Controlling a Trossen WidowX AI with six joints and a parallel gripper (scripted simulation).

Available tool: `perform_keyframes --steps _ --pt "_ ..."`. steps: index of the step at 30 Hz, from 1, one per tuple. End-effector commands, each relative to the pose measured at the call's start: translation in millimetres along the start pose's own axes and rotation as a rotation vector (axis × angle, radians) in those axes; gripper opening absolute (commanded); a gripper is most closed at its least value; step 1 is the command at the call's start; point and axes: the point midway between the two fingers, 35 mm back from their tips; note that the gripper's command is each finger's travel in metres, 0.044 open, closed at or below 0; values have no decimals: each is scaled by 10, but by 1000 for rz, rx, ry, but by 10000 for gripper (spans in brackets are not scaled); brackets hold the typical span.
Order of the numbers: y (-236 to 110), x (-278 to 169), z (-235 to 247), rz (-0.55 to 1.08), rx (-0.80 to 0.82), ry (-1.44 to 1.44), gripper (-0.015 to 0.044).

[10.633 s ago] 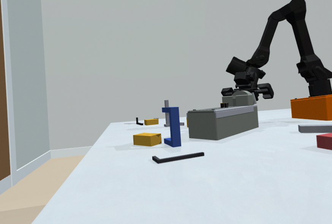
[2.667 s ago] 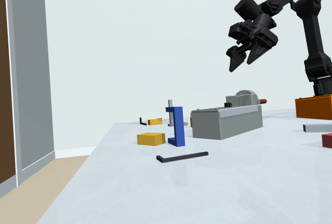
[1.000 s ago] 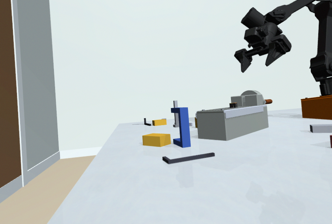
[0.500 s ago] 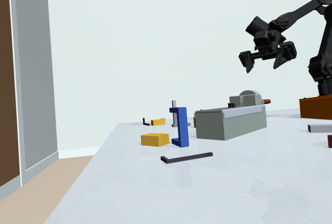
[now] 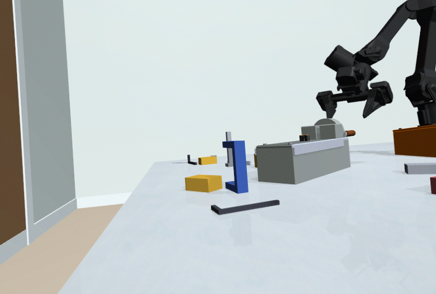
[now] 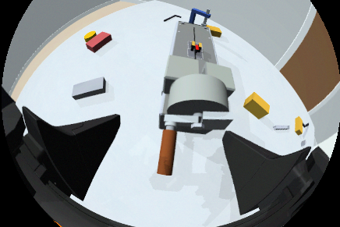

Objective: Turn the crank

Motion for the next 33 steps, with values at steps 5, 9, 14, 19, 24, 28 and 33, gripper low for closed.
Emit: perform_keyframes --steps 5,9,14,19,24,28,33 --pt "91 -75 9 -4 2 -7 440" --pt "141 -117 10 -4 2 -7 440" --pt "204 -172 15 -4 2 -7 440" --pt "263 -229 22 -4 2 -7 440" --pt "319 -287 33 -4 2 -7 440" --pt "361 -333 44 -3 2 -7 440" --pt "411 -392 60 -3 2 -7 440"
Point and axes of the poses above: the point midway between the two fingers, 35 mm back from their tips, its own y axis out along the fingers, its own z axis across the jaws, x = y × z, and after that the axes turned 9 degrees about -y, right-handed
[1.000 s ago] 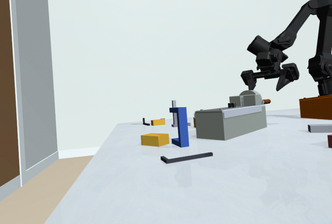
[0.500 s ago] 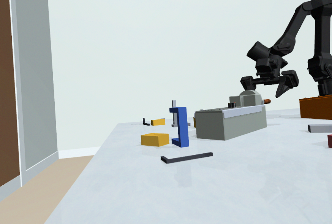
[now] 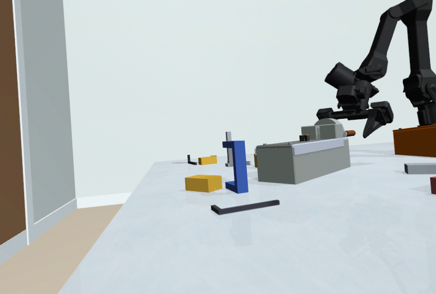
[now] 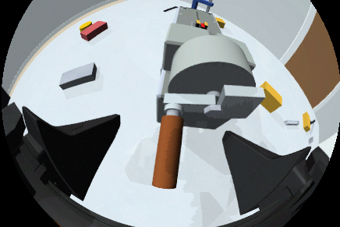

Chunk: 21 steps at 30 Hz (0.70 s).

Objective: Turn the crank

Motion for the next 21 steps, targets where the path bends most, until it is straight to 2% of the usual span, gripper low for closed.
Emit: perform_keyframes --steps 1,7,21 --pt "42 -58 28 2 7 -3 440" --pt "81 -109 45 3 7 -3 440" --pt "81 -109 45 3 7 -3 72"
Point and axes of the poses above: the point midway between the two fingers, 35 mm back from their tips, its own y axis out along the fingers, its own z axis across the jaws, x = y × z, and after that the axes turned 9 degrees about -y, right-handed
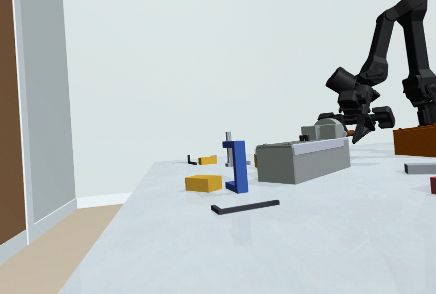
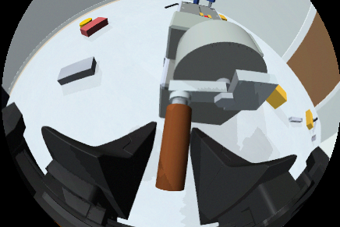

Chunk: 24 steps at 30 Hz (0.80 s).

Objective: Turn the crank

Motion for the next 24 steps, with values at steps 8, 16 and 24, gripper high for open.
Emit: perform_keyframes --steps 8,16,24 --pt "2 2 3 -3 2 -6 0" --pt "29 -29 -2 -3 2 -6 0" --pt "113 -118 -46 -2 2 -7 0"
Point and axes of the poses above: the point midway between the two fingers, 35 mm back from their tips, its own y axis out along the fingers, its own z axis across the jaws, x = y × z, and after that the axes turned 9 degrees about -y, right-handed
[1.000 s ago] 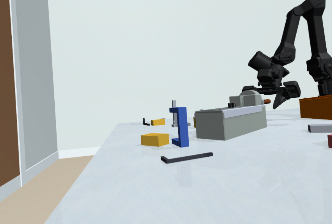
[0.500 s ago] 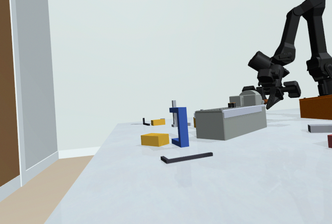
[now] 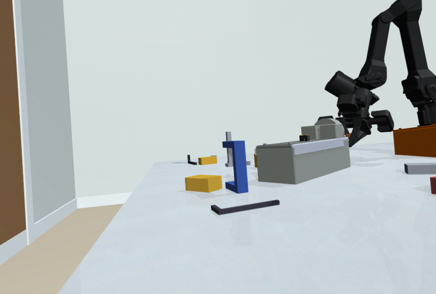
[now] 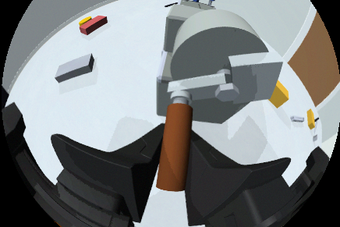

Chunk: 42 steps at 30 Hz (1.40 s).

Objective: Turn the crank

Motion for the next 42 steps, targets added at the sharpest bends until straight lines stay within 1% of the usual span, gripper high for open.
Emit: perform_keyframes --steps 1,20,42 --pt "55 -61 -35 7 -1 -4 0" --pt "111 -154 -270 7 -2 -6 0" --pt "92 -148 -363 7 -3 -6 0"
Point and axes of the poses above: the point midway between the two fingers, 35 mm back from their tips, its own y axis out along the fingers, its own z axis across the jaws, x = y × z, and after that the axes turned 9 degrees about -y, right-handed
